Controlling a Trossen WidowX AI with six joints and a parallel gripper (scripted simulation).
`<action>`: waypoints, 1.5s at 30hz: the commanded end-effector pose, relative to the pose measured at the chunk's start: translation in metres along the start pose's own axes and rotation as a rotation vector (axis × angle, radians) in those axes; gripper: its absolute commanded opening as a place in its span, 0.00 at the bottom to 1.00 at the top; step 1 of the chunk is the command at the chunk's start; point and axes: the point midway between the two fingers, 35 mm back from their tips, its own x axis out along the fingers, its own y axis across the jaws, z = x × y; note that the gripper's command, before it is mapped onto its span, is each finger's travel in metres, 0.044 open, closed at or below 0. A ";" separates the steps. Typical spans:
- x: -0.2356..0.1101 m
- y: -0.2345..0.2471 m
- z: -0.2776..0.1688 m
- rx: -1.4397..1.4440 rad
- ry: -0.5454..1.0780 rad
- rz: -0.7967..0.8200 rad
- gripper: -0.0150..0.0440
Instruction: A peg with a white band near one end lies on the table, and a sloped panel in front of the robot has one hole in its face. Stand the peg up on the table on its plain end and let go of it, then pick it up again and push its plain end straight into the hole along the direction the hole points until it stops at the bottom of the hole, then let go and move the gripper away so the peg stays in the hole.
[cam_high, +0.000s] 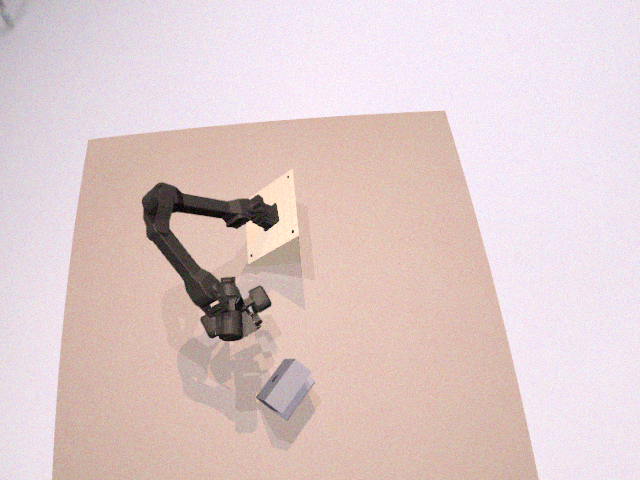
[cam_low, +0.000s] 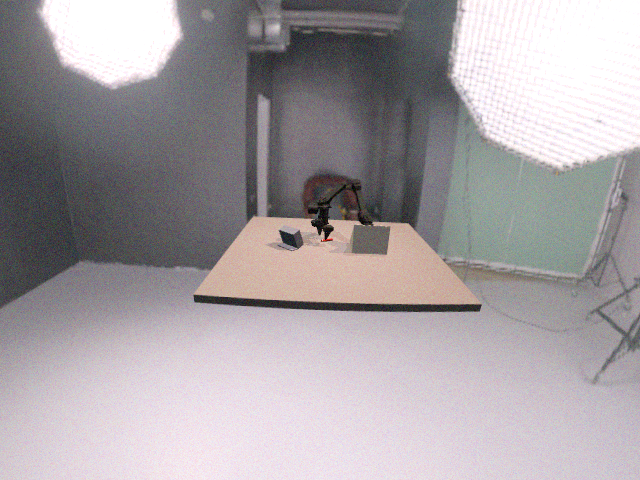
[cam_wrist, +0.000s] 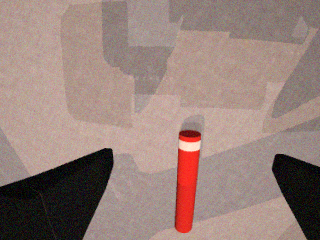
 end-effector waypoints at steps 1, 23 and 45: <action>0.007 0.001 -0.003 -0.007 0.009 -0.001 1.00; 0.023 0.001 -0.005 -0.007 0.011 -0.004 0.56; 0.023 0.001 -0.005 -0.006 0.009 -0.004 0.34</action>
